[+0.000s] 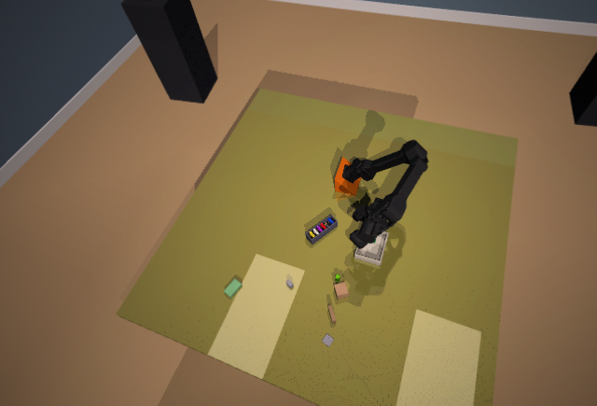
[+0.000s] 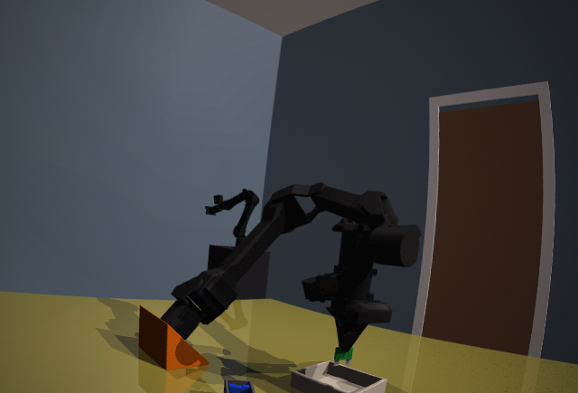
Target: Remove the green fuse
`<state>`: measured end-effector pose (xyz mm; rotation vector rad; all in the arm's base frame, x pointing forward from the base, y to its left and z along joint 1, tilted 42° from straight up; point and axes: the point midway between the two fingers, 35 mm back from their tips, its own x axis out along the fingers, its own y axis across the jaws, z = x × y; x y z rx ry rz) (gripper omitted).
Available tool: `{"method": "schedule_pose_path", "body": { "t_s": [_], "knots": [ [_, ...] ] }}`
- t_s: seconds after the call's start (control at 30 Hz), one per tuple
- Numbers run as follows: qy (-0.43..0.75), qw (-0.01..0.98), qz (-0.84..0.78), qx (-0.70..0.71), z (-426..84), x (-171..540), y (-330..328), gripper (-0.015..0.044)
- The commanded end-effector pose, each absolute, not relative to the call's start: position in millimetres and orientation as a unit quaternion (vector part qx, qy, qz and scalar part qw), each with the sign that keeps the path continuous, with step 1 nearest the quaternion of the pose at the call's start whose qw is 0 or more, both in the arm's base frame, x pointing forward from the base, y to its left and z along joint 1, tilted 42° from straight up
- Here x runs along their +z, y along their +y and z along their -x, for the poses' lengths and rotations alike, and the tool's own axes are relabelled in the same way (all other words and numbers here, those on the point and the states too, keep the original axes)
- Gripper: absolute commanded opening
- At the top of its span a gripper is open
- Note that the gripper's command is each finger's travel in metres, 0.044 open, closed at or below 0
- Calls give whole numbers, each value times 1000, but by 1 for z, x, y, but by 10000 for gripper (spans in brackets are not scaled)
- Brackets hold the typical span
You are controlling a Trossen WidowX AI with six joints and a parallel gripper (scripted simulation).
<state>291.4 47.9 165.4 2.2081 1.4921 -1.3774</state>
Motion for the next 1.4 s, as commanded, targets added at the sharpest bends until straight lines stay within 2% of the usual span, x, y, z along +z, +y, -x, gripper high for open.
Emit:
{"method": "schedule_pose_path", "body": {
  "t_s": [0.0, 0.43, 0.87, 1.0, 1.37],
  "knots": [
    [496, 68, -735, -458, -292, 161, 52, 0],
    [496, 67, -735, -457, -293, 147, 66, 0],
    [497, 70, -734, -457, -293, 151, 62, 330],
    [496, 68, -735, -458, -290, 175, 40, 330],
    [495, 66, -735, -459, -289, 175, 40, 330]
  ]
}}
